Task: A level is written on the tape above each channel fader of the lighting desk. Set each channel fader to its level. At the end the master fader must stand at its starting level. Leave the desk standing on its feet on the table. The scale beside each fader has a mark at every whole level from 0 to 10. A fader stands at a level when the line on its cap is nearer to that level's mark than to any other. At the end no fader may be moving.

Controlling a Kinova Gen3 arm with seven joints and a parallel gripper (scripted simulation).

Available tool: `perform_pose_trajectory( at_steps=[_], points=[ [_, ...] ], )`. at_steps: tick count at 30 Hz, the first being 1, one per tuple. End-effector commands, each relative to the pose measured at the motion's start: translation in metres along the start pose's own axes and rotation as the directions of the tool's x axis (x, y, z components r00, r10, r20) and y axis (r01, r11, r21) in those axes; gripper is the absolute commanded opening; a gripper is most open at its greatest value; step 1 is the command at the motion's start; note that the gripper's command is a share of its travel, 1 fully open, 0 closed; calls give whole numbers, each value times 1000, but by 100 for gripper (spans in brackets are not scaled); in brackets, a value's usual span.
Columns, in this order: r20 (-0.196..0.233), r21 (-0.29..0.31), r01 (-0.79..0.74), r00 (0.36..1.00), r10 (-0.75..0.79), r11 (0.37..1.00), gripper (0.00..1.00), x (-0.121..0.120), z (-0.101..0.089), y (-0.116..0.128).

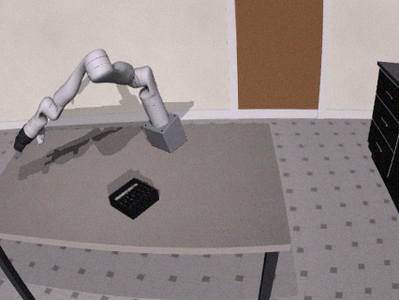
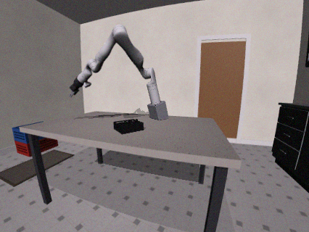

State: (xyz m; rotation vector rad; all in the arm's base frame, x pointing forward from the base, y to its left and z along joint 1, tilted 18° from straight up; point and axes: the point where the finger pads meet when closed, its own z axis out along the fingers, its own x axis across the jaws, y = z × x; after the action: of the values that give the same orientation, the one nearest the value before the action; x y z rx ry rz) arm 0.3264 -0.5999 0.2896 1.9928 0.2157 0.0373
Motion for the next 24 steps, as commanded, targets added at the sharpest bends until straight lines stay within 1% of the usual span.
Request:
perform_pose_trajectory(
  at_steps=[1, 19, 22, 24],
  points=[
    [0, -1, -1, 1000, 1, 1000, 100, 0, 0, 1],
    [-1, -1, -3, 1000, 3, 1000, 100, 0, -1, 1],
    [-6, 9, -21, 1000, 21, 1000, 100, 6, -5, -4],
    [-15, 25, -50, 999, 51, 998, 100, 16, -13, -12]
  ],
)
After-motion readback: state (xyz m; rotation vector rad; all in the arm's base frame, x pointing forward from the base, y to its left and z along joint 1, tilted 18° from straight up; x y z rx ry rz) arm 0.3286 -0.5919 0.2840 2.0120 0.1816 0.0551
